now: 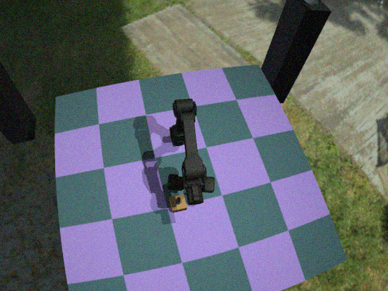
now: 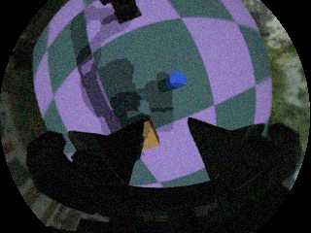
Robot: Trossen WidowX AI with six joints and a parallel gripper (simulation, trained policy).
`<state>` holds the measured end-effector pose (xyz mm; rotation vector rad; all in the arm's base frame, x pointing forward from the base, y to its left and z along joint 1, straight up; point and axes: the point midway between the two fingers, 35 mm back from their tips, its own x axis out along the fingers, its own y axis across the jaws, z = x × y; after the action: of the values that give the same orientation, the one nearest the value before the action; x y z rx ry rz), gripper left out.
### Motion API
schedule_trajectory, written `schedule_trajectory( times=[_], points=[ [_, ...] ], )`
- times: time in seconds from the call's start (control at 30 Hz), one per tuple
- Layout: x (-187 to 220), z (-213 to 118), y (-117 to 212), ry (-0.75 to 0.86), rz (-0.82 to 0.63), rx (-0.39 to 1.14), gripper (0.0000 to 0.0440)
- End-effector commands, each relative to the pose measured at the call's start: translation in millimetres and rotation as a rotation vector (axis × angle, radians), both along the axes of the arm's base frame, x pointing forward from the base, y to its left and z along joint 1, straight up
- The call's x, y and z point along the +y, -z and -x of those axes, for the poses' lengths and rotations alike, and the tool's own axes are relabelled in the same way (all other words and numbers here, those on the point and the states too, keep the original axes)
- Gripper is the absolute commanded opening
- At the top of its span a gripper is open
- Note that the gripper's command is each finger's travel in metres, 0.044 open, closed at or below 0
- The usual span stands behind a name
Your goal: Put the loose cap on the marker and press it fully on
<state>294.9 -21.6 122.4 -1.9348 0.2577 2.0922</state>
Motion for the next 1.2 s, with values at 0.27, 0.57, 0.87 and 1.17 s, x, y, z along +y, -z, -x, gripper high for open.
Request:
schedule_trajectory(
  times=[0.27,0.57,0.87,1.17],
  points=[
    [14.1,9.3,12.2,-0.088,0.016,0.037,0.0293],
    [24.7,18.7,20.4,-0.162,0.024,0.062,0.0284],
    [33.7,29.5,29.7,-0.239,0.025,0.086,0.0272],
    [40.5,39.8,45.2,-0.313,0.018,0.116,0.0258]
  ],
)
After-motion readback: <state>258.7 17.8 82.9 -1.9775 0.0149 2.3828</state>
